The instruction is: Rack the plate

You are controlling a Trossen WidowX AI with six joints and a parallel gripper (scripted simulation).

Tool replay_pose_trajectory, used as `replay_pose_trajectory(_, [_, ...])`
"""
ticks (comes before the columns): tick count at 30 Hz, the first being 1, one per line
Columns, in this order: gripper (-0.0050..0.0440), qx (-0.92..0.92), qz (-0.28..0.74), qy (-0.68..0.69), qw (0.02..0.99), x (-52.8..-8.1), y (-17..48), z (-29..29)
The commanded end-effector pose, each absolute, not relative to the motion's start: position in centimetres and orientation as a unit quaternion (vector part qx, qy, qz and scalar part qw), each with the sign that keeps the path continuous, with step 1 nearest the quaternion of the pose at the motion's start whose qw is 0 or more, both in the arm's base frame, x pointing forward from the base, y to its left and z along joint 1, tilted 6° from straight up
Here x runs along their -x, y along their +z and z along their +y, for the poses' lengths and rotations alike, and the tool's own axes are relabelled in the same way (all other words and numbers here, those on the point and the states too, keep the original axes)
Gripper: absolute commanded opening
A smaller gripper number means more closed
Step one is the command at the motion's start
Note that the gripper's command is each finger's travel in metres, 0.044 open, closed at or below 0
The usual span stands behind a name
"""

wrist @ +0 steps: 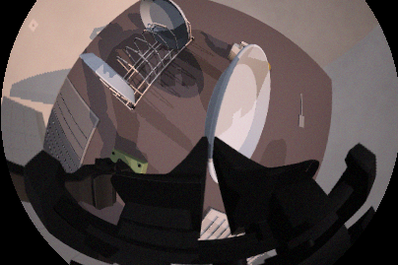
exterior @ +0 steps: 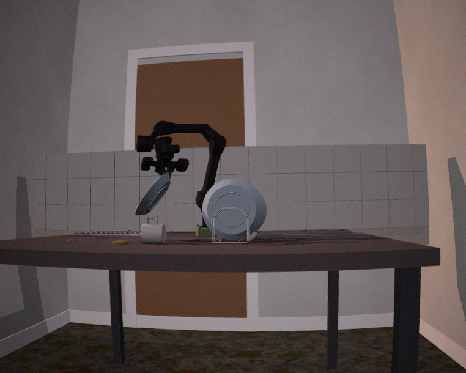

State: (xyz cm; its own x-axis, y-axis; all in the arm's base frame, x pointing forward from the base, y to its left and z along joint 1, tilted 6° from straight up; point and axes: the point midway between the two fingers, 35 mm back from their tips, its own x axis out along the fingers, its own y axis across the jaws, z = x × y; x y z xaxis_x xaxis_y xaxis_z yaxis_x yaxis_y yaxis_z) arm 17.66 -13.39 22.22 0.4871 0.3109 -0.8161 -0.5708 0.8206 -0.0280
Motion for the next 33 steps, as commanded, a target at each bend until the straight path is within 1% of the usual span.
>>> replay_pose_trajectory(1, [0.0000, 0.152, 0.427, 0.257, 0.854, -17.9, 22.7, -13.4])
replay_pose_trajectory(13, [0.0000, 0.145, 0.426, 0.251, 0.857, -17.9, 22.8, -13.4])
replay_pose_trajectory(33, [0.0000, -0.054, 0.388, 0.094, 0.915, -17.0, 26.0, -13.2])
